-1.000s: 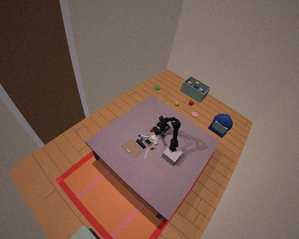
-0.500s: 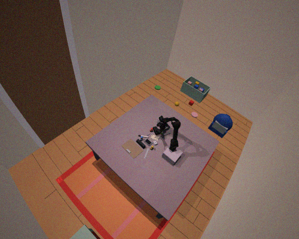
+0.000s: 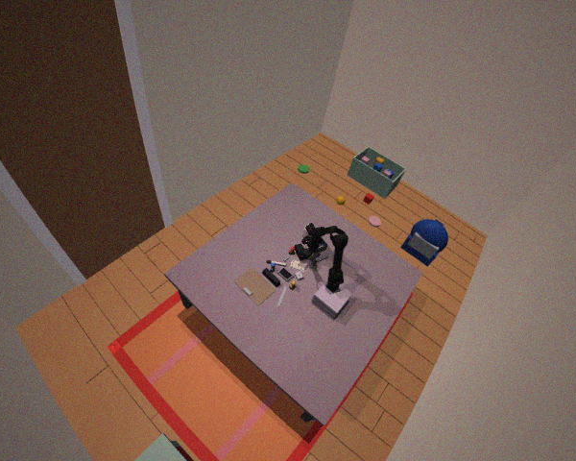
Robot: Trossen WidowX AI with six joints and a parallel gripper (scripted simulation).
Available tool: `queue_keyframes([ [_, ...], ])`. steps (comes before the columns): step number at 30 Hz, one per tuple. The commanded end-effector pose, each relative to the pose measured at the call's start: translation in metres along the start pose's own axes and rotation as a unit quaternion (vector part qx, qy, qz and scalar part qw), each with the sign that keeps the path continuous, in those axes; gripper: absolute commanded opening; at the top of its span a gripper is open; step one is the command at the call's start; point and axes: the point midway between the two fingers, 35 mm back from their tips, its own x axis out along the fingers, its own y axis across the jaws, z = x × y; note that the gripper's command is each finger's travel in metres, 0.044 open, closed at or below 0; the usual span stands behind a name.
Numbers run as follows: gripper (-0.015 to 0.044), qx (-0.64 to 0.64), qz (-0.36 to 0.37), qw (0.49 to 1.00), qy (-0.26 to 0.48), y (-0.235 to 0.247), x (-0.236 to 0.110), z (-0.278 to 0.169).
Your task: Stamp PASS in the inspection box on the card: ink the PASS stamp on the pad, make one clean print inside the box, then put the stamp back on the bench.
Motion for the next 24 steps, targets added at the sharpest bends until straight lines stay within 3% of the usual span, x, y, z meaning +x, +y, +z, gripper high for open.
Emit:
queue_keyframes([
  [1, 0.0216, 0.003, 0.004, 1.0, 0.011, 0.0024, 0.0073, -0.0052],
  [10, 0.0216, 0.003, 0.004, 1.0, 0.011, 0.0024, 0.0073, -0.0052],
  [24, 0.0122, 0.0, 0.0, 1.0, 0.0, 0.0, 0.0, 0.0],
])
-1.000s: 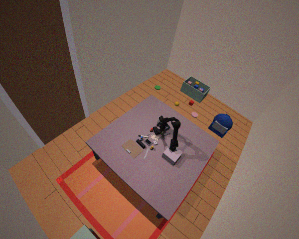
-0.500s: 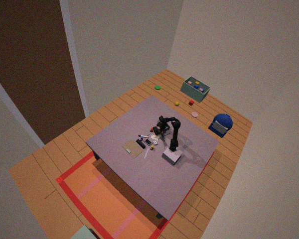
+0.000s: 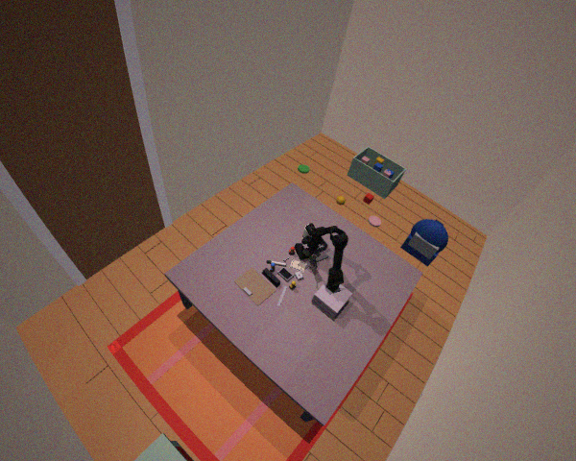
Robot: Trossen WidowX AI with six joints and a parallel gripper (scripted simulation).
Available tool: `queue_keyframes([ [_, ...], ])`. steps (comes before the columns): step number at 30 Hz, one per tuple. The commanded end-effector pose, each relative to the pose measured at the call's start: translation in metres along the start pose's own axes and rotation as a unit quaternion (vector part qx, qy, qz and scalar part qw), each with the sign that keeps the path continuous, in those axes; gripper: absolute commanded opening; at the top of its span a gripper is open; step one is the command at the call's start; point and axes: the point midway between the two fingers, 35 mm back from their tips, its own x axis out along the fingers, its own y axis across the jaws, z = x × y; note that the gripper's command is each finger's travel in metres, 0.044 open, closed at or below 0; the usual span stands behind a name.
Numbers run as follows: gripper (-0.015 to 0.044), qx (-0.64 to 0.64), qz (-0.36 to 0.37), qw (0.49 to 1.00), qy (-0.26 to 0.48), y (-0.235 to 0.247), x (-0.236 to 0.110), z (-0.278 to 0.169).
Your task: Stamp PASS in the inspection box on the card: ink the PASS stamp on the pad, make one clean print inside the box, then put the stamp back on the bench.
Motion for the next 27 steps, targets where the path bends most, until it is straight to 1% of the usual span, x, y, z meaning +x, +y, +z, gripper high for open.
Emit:
queue_keyframes([
  [1, 0.0115, 0.0, 0.0, 1.0, 0.002, 0.0001, 0.0014, -0.0003],
  [5, 0.0089, 0.0, 0.0, 1.0, 0.002, 0.0001, 0.0014, -0.0003],
  [8, 0.001, 0.0, 0.0, 1.0, 0.002, 0.0, 0.0007, -0.0002],
  [9, 0.0, 0.0, 0.0, 1.0, 0.002, 0.0, 0.0002, -0.0001],
  [27, 0.0, 0.0, -0.003, 1.0, 0.003, -0.0002, -0.0083, 0.0012],
])
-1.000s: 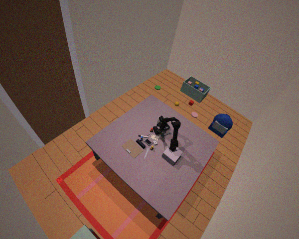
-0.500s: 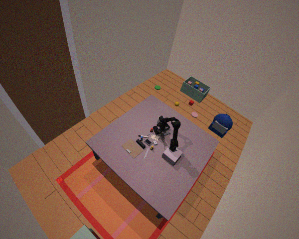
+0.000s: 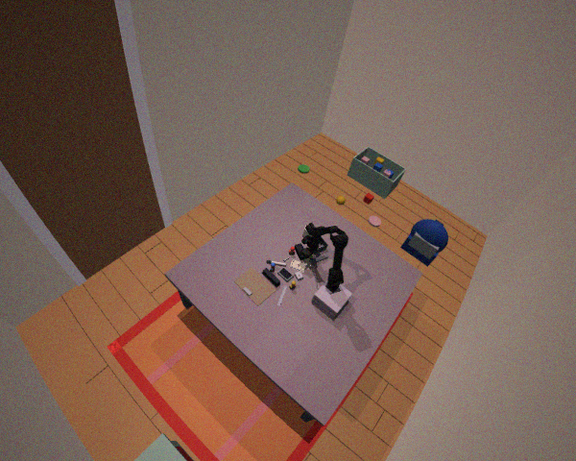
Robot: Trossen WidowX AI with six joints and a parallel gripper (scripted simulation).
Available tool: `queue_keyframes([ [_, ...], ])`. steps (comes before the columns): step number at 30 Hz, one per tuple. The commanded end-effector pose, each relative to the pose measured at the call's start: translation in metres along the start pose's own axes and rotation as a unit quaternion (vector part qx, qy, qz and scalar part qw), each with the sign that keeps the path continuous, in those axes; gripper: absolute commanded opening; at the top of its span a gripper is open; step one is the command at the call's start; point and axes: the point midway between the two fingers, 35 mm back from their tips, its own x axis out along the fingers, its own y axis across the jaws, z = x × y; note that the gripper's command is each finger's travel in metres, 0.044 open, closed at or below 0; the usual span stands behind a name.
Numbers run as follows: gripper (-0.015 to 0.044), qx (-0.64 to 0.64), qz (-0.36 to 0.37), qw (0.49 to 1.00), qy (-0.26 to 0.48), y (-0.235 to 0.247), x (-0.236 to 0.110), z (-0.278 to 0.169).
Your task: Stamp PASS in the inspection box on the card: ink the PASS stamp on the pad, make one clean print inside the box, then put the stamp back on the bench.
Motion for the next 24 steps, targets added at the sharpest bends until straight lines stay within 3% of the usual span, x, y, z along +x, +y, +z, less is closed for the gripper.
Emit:
queue_keyframes([
  [1, 0.0, 0.002, -0.003, 1.0, 0.0, -0.001, -0.003, 0.001],
  [24, 0.0, 0.002, -0.006, 1.0, 0.001, -0.001, -0.014, 0.002],
])
